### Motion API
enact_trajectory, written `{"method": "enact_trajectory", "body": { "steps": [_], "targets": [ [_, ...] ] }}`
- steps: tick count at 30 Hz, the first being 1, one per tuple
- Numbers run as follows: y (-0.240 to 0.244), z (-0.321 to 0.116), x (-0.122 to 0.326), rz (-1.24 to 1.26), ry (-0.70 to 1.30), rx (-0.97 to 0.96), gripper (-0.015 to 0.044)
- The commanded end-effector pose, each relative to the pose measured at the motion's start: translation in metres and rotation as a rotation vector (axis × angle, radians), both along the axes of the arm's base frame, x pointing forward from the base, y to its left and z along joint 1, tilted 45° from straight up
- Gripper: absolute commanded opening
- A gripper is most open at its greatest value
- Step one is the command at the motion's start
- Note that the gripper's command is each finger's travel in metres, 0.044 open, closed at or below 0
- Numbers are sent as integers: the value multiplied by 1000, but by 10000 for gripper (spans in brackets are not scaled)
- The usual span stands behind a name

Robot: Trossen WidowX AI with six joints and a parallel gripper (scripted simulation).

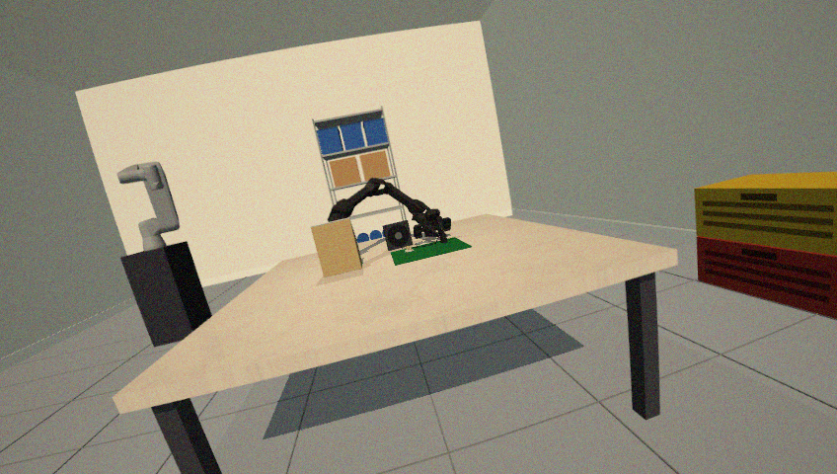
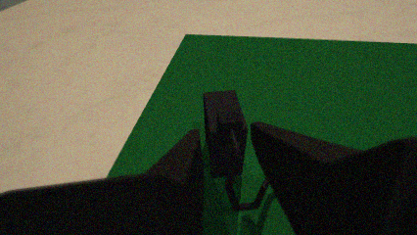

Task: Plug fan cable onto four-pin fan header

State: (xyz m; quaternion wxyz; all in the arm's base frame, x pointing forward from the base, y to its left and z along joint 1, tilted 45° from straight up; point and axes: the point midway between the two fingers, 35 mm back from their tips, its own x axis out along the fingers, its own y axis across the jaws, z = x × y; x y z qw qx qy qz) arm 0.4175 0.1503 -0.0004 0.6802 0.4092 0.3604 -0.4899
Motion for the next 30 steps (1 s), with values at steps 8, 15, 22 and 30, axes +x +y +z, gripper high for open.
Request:
{"method": "enact_trajectory", "body": {
  "steps": [8, 15, 22, 30],
  "targets": [
    [0, 0, 0, 0, 0, 0, 140],
    [0, 0, 0, 0, 0, 0, 140],
    [0, 2, 0, 0, 0, 0, 140],
    [6, 26, -4, 0, -1, 1, 140]
  ]
}}
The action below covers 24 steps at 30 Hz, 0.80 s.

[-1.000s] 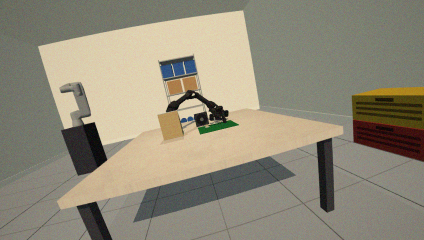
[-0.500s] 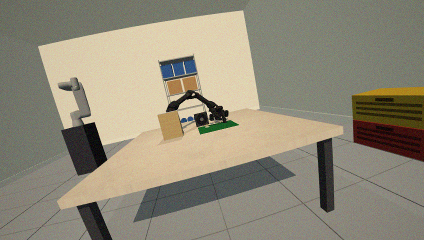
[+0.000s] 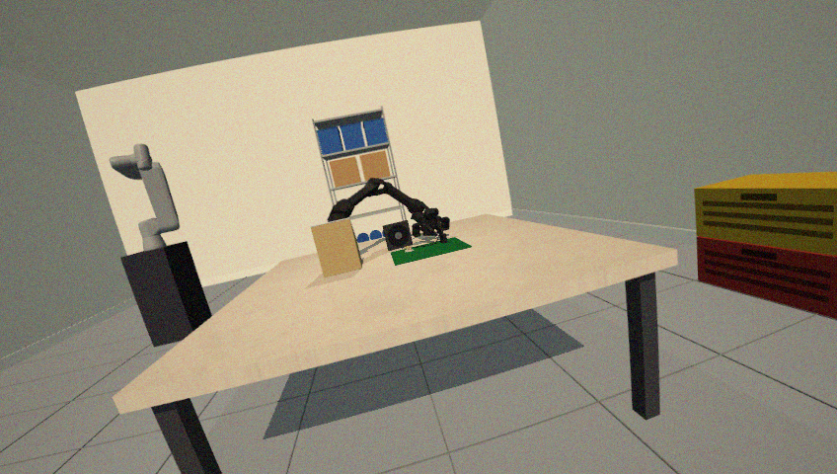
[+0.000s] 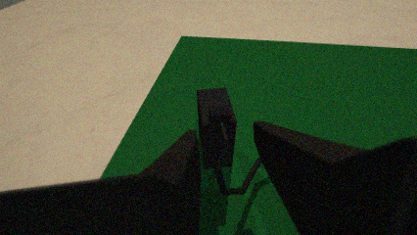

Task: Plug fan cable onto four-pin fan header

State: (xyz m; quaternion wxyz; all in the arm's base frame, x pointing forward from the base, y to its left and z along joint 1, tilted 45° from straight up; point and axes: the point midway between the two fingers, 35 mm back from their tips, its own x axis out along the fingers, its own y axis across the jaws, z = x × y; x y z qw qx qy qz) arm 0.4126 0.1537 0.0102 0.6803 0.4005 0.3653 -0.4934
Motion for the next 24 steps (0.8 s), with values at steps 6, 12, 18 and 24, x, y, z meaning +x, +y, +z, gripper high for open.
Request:
{"method": "enact_trajectory", "body": {
  "steps": [6, 12, 18, 24],
  "targets": [
    [7, 34, -3, -6, -19, 11, 140],
    [10, 52, -7, -6, -19, 12, 140],
    [12, 71, -13, -6, -20, 13, 140],
    [14, 90, -19, -6, -20, 13, 140]
  ]
}}
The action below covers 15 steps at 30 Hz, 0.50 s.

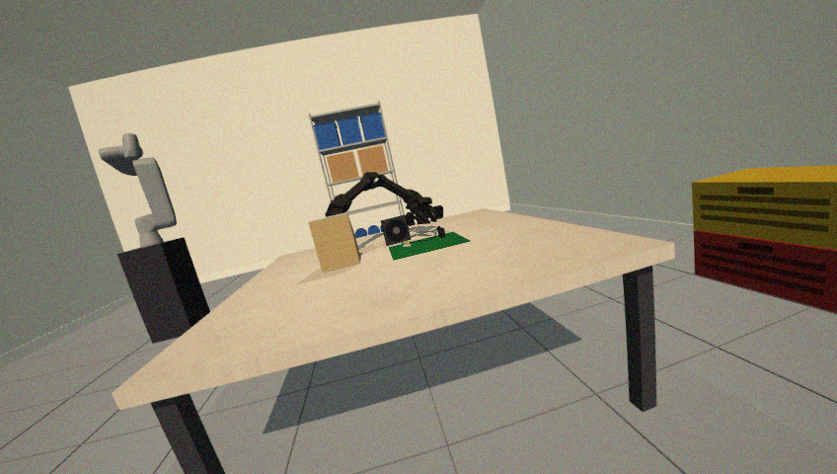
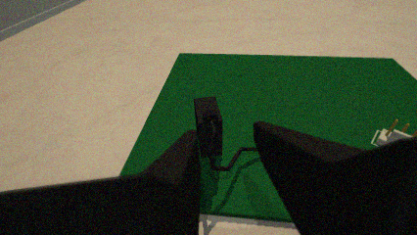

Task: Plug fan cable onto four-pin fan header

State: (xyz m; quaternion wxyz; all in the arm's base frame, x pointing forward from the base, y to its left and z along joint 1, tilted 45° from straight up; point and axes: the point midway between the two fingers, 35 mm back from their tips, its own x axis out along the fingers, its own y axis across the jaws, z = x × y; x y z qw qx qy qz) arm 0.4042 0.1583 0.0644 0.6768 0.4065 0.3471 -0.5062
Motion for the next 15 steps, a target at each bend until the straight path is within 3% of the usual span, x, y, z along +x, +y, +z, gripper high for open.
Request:
{"method": "enact_trajectory", "body": {
  "steps": [1, 15],
  "targets": [
    [10, 38, -12, 34, -2, 29, 140],
    [10, 40, -12, 34, -2, 29, 140]
  ]
}}
